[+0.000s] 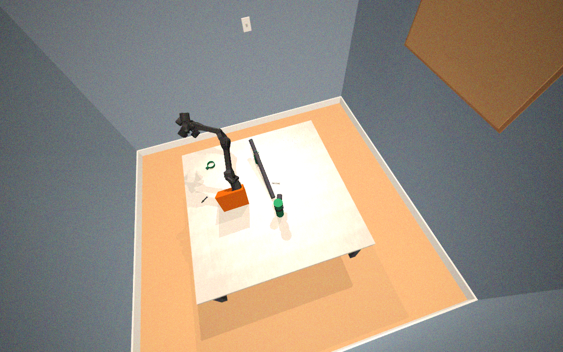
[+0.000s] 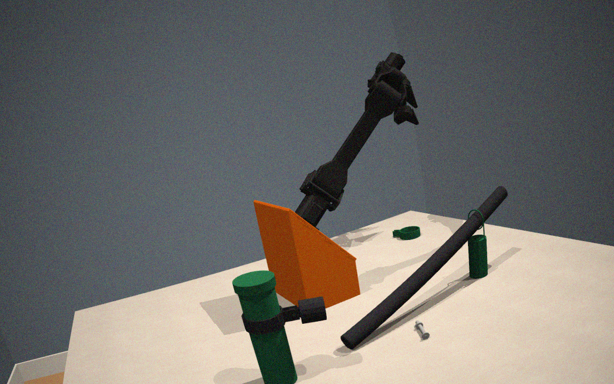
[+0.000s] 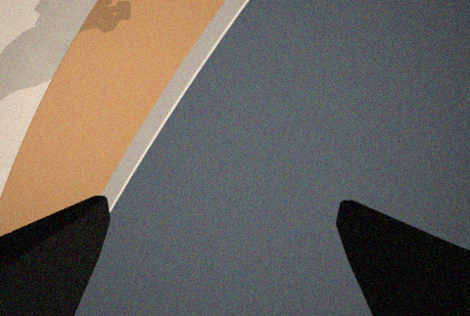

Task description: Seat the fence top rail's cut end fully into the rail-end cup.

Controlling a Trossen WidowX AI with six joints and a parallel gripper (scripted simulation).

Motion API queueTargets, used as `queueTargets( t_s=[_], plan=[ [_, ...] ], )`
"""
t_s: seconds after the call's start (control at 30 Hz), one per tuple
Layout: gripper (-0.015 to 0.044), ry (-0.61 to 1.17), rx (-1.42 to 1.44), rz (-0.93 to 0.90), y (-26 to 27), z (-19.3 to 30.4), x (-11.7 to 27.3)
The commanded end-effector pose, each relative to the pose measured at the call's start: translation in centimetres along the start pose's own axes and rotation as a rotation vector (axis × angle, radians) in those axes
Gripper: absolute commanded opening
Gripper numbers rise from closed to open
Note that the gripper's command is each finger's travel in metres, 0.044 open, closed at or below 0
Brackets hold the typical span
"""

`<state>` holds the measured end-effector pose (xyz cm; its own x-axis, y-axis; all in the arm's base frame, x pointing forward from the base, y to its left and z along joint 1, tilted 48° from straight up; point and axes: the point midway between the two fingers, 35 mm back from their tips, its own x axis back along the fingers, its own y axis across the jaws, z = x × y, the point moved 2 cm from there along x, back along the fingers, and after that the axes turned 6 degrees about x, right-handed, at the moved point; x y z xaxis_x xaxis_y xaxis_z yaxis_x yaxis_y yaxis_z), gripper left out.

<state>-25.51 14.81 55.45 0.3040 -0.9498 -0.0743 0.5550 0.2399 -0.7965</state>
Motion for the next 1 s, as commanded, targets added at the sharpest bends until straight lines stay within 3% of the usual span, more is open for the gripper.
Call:
queueTargets(
  t_s=[0.0,0.3,0.97],
  plan=[
    [0.0426,0.000,0.000,0.000,0.0,-0.1,0.0],
    [0.0440,0.004,-0.043,-0.022,1.5,-1.7,-3.6],
    [0.0440,0.187,-0.441,-0.073,11.0,6.5,-12.3]
  ],
)
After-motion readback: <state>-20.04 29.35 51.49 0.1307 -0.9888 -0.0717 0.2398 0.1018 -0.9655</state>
